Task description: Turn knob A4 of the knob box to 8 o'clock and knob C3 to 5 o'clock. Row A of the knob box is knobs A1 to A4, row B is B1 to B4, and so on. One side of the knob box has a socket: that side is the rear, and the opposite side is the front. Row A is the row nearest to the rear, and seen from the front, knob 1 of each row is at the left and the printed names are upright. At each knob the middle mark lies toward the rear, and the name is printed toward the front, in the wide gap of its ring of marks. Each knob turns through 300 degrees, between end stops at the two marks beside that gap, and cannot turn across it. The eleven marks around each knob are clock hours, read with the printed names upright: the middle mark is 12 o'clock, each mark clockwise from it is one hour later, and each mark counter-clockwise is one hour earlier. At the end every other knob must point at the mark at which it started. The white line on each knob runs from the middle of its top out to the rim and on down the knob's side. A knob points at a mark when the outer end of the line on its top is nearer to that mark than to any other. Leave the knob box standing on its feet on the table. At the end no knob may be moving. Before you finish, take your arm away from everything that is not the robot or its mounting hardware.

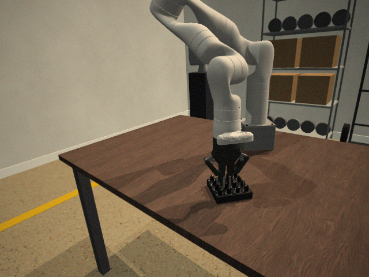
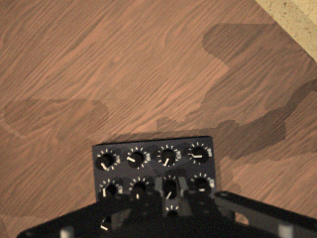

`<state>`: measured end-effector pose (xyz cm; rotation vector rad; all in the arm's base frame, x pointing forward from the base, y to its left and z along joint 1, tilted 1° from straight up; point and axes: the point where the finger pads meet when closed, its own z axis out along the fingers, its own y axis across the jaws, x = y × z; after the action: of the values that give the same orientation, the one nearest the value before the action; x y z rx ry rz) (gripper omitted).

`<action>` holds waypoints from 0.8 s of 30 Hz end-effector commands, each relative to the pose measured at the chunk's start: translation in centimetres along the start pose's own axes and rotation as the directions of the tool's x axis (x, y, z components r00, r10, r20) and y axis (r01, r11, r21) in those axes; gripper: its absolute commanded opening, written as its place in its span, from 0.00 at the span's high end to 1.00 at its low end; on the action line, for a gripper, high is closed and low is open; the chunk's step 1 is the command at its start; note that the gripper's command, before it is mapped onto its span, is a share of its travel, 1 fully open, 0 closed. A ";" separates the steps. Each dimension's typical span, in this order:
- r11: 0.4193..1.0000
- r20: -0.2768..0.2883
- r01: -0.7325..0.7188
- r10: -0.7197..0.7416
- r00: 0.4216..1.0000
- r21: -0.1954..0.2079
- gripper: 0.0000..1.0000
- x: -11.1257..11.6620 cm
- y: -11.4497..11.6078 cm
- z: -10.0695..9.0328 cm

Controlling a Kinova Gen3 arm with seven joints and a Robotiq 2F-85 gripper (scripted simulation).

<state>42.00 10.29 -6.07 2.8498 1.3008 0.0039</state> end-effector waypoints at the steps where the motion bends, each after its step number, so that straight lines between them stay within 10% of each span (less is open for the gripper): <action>1: 1.000 -0.001 0.000 0.000 1.000 -0.001 0.92 0.0 0.0 -0.1; 2: 1.000 -0.001 0.000 0.000 1.000 -0.001 0.81 0.0 0.0 -0.1; 24: 1.000 -0.001 0.000 0.000 1.000 -0.001 0.81 0.0 0.0 -0.1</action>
<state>41.98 10.29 -6.07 2.8500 1.3007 0.0031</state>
